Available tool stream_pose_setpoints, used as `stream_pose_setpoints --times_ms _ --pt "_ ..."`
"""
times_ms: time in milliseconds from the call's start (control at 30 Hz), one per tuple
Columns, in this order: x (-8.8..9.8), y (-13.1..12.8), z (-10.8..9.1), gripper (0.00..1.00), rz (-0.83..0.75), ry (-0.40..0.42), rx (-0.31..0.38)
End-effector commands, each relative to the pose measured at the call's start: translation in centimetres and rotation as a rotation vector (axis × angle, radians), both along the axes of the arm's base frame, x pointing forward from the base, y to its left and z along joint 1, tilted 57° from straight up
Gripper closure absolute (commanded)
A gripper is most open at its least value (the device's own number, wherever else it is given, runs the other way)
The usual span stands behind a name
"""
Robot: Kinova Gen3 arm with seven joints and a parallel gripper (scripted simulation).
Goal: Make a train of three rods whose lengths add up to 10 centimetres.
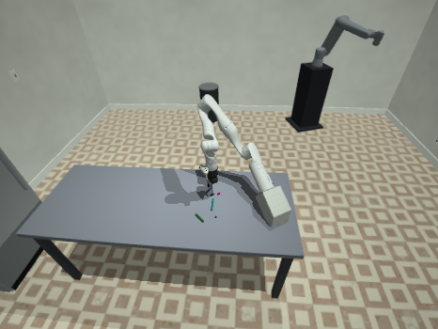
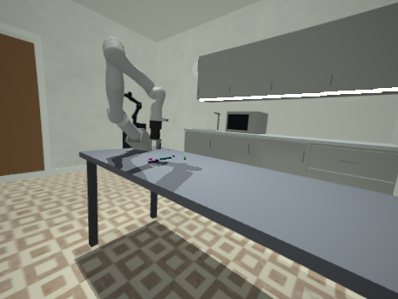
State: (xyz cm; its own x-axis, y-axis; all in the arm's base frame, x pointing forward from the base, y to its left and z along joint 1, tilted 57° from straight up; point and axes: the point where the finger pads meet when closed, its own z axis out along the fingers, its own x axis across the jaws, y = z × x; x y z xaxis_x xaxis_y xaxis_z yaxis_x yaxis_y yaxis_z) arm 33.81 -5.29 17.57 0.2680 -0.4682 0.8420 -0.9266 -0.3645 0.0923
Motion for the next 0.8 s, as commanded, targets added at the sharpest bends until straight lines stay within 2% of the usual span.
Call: stream_pose_setpoints --times_ms 0,200,233,767 --pt "0.23 1.06 0.46 0.46 0.014 -0.011 0.013" --pt "0.18 1.19 0.55 0.46 0.014 -0.011 0.013" --pt "0.18 1.19 0.55 0.0 0.014 -0.011 0.013" --pt "0.18 1.19 0.55 0.0 0.014 -0.011 0.013"
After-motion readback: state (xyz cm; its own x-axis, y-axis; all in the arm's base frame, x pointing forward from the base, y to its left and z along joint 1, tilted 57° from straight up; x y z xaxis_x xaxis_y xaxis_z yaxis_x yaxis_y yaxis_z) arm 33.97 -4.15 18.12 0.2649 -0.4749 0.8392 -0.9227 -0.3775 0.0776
